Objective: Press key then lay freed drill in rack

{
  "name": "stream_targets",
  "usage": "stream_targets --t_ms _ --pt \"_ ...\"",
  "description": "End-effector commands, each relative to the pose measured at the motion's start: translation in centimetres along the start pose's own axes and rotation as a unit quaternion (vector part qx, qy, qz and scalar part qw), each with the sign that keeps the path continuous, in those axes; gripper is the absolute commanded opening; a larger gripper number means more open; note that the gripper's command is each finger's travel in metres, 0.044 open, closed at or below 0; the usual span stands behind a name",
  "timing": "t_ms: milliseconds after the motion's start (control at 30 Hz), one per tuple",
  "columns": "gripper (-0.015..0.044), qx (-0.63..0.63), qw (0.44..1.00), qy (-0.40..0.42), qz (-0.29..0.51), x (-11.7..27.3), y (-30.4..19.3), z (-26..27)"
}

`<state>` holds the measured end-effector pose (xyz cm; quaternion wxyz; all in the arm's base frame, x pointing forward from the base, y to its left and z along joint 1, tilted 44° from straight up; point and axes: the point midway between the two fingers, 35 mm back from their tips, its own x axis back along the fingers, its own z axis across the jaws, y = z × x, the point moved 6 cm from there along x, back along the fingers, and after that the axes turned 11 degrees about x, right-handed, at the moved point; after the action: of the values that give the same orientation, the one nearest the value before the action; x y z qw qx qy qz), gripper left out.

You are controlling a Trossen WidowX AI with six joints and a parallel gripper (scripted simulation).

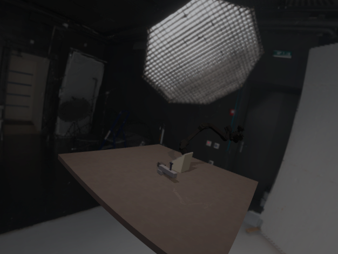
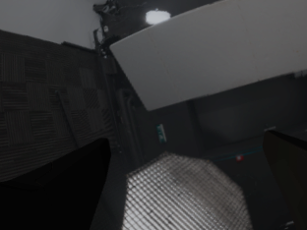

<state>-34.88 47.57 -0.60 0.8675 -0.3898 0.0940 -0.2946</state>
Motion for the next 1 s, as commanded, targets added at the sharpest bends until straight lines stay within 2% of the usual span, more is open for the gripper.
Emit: stream_targets --t_ms 0,300,467,700,967 --pt "0.0374 0.0 1.0 0.0 0.0 0.0 0.0 0.0" --pt "0.0137 0.003 1.0 0.002 -0.007 0.2 0.4 0.3" --pt "0.0006 0.035 0.995 0.022 -0.087 2.5 4.5 3.9" --pt "0.0 0.07 0.968 0.033 -0.238 8.5 11.6 9.7" --pt "0.0 0.082 0.908 0.009 -0.41 18.2 18.5 14.6"
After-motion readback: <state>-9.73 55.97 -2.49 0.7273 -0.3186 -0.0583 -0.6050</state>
